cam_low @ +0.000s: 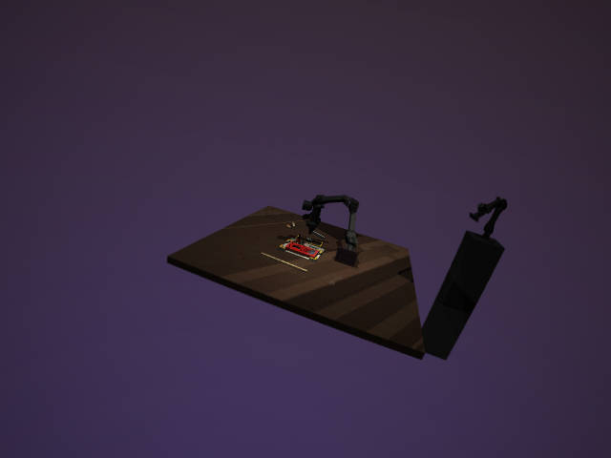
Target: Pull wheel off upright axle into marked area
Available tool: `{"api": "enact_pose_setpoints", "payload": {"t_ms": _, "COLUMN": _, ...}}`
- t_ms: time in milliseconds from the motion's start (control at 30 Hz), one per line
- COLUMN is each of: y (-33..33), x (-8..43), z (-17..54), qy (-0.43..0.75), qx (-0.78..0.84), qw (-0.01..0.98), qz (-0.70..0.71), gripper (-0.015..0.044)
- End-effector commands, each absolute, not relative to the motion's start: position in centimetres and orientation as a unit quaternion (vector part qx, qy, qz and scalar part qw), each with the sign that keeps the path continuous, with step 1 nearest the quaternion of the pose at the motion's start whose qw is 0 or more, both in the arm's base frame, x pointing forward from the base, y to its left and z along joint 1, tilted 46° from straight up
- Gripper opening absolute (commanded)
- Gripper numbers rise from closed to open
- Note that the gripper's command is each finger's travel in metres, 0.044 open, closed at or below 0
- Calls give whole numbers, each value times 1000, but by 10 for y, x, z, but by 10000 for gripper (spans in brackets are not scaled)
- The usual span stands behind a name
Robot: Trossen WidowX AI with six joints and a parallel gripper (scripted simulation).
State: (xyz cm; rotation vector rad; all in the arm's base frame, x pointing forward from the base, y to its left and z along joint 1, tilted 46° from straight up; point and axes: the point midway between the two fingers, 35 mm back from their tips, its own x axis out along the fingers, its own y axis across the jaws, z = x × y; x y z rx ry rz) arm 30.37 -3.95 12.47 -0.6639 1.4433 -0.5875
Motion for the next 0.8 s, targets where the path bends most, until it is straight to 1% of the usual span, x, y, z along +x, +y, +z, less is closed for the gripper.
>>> {"api": "enact_pose_setpoints", "payload": {"t_ms": 0, "y": -14, "x": 276, "z": 126, "qy": 641, "qx": -292, "qw": 664, "qz": -252, "gripper": 431}}
{"api": "enact_pose_setpoints", "payload": {"t_ms": 33, "y": -7, "x": 266, "z": 127, "qy": 641, "qx": -292, "qw": 663, "qz": -252, "gripper": 440}}
{"api": "enact_pose_setpoints", "payload": {"t_ms": 200, "y": 15, "x": 223, "z": 133, "qy": 642, "qx": -292, "qw": 661, "qz": -257, "gripper": 440}}
{"api": "enact_pose_setpoints", "payload": {"t_ms": 767, "y": 16, "x": 221, "z": 134, "qy": 642, "qx": -292, "qw": 661, "qz": -258, "gripper": 440}}
